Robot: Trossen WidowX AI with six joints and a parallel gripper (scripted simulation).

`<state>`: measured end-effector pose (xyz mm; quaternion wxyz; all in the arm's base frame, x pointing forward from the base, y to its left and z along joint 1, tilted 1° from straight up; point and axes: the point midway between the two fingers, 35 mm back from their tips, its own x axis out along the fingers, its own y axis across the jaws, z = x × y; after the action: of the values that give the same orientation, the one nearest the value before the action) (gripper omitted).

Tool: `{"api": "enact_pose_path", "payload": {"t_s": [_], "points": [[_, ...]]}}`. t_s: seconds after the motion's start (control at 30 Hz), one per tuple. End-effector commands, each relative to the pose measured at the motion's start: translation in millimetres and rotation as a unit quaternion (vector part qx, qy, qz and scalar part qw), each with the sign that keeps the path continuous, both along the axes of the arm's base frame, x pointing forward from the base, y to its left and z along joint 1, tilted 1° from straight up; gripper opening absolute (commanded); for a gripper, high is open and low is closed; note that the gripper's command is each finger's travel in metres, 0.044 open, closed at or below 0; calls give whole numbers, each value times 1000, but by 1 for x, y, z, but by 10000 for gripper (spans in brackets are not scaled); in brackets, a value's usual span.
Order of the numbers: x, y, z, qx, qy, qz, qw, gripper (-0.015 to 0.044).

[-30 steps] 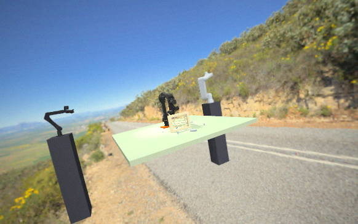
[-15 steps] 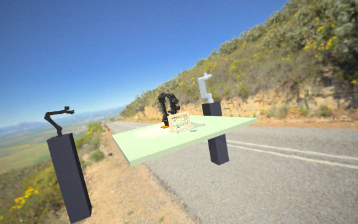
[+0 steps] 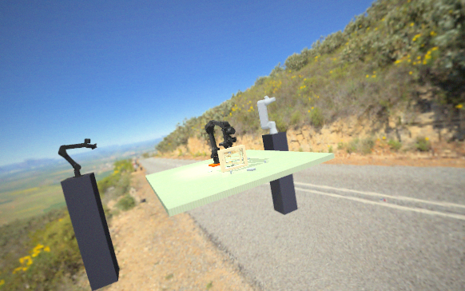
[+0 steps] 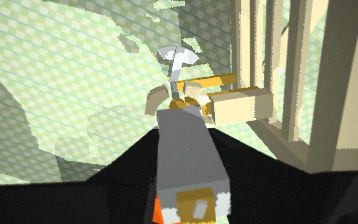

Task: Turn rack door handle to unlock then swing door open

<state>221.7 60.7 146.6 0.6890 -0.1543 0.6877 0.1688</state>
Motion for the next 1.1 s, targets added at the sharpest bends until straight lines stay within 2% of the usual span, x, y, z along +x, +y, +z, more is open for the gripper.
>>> {"api": "enact_pose_path", "payload": {"t_s": [0.0, 1.07], "points": [[-1, 7, 0, 1, -2, -36, 999, 14], [-2, 72, 2, 4, 3, -243, 970, 14]]}}
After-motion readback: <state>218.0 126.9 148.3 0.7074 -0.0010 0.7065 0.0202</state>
